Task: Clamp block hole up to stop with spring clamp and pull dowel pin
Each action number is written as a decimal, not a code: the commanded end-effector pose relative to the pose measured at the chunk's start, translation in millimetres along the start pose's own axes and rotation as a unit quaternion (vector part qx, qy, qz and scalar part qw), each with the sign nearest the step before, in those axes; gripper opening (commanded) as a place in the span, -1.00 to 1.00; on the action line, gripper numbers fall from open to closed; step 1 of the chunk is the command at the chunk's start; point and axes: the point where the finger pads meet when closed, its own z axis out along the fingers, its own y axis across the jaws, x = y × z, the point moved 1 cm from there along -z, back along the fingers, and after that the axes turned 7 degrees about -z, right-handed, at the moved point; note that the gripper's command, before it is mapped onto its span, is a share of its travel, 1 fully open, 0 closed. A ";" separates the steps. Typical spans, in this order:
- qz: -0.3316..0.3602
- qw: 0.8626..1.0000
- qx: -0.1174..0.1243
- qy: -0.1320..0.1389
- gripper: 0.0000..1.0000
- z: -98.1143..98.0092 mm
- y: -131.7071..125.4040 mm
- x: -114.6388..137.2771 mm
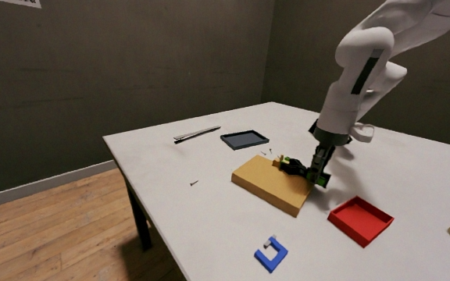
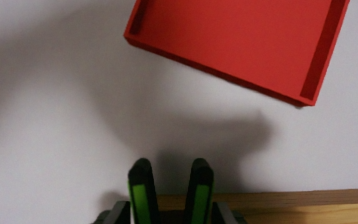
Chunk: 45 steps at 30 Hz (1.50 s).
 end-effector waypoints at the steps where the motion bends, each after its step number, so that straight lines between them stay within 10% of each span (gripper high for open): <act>1: 0.000 1.000 0.001 -0.001 0.07 1.5 -1.8 -0.3; 45: -0.001 1.000 0.001 0.003 0.07 -63.1 -1.2 1.8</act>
